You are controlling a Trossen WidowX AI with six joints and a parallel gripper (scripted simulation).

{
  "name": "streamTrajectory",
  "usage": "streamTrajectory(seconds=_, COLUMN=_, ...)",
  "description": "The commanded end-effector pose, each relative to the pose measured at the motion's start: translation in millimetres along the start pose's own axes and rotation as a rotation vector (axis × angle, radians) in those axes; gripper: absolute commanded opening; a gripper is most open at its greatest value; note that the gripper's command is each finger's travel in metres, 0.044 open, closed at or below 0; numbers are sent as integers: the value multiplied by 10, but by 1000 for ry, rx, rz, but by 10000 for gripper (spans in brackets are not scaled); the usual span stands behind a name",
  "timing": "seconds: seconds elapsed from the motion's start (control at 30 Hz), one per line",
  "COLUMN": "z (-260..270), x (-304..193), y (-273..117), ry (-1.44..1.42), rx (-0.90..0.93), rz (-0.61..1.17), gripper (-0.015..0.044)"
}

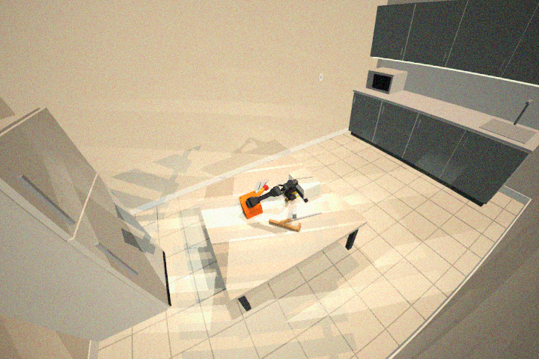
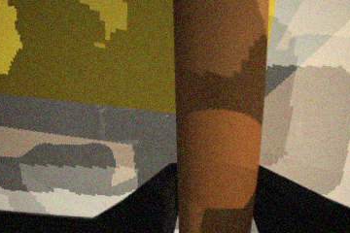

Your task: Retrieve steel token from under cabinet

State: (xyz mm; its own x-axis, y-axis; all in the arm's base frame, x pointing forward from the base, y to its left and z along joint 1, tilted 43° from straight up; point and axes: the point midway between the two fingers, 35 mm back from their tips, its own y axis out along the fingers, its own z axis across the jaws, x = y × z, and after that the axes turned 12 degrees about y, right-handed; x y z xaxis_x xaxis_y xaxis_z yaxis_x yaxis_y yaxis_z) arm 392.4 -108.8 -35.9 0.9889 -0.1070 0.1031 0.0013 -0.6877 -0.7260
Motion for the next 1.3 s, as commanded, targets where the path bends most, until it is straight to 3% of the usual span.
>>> streamTrajectory(seconds=0.0, z=-5, x=-55, y=12, ry=-2, rx=0, rz=4, gripper=0)
streamTrajectory(seconds=1.27, z=-93, x=-399, y=13, ry=-4, rx=-1, rz=6, gripper=0)
